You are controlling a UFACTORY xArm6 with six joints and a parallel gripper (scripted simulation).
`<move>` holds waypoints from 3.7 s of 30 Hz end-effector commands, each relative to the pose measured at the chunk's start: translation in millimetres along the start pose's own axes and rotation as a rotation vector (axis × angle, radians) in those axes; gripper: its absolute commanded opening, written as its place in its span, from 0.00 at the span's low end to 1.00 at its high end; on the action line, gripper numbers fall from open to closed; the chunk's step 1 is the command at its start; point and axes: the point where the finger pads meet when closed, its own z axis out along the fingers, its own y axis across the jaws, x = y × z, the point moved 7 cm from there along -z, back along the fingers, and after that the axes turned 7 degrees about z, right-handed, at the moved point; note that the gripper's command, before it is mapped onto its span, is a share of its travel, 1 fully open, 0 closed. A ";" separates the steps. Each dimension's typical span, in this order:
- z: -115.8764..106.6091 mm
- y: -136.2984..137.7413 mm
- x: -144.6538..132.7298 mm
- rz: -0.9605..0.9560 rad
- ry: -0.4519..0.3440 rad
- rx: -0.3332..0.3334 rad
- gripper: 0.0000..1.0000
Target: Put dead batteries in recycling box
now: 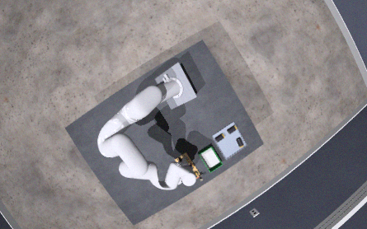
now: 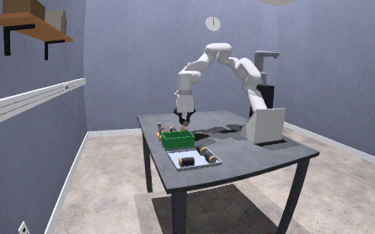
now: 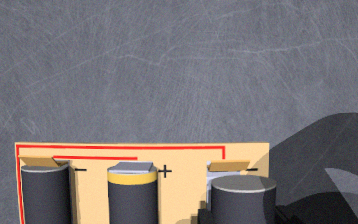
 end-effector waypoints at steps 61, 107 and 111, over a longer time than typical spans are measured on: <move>37.3 -2.0 0.3 0.001 0.000 0.003 0.28; 43.4 -2.0 0.3 0.001 0.000 0.003 0.51; 35.8 -2.0 0.3 0.001 0.000 0.003 0.51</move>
